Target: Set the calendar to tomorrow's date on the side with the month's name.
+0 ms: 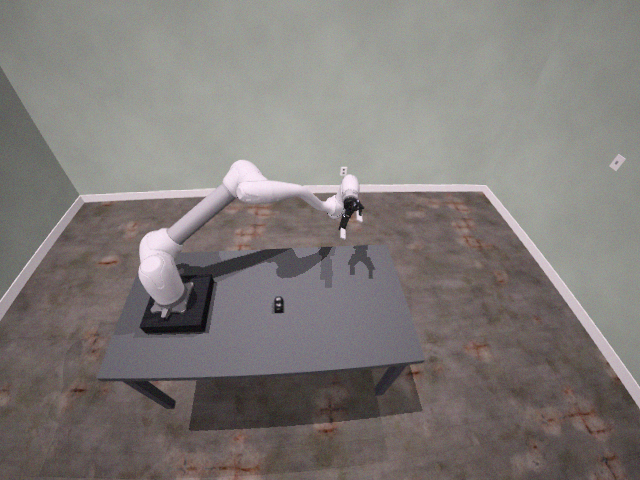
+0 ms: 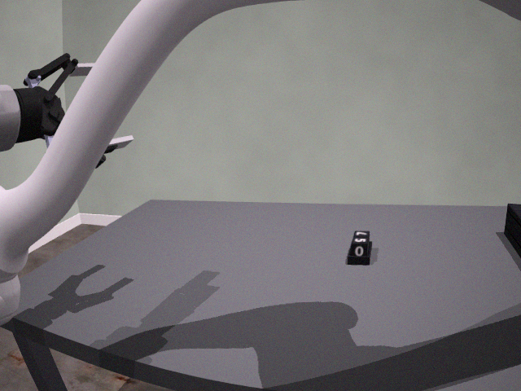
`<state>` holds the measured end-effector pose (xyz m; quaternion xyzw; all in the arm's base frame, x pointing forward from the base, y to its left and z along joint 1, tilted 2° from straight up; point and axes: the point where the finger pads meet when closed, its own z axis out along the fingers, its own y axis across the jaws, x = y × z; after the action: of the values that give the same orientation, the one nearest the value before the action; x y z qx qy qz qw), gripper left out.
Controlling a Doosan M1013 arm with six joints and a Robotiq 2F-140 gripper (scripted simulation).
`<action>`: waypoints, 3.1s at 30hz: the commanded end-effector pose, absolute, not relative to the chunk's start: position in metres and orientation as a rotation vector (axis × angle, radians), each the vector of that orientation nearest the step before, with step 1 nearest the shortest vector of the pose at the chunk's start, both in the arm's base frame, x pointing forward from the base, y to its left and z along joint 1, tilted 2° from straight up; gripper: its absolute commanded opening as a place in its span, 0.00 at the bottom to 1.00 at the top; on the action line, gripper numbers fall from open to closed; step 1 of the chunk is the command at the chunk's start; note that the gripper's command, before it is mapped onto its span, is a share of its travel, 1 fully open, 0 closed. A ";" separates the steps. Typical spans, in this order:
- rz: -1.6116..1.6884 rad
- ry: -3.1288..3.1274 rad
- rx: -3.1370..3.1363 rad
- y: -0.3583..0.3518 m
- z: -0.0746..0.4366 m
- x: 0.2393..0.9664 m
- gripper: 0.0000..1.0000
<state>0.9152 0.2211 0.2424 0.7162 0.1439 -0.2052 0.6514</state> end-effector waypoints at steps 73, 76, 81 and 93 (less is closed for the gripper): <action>-0.068 -1.832 2.408 -0.030 0.085 0.578 1.00; -0.065 -2.030 2.327 -0.027 0.082 0.558 1.00; -0.064 -2.168 2.258 -0.025 0.080 0.545 1.00; -0.064 -2.169 2.257 -0.025 0.080 0.544 1.00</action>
<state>0.5445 -0.0254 0.0798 0.7208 -0.6928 -0.0206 0.0054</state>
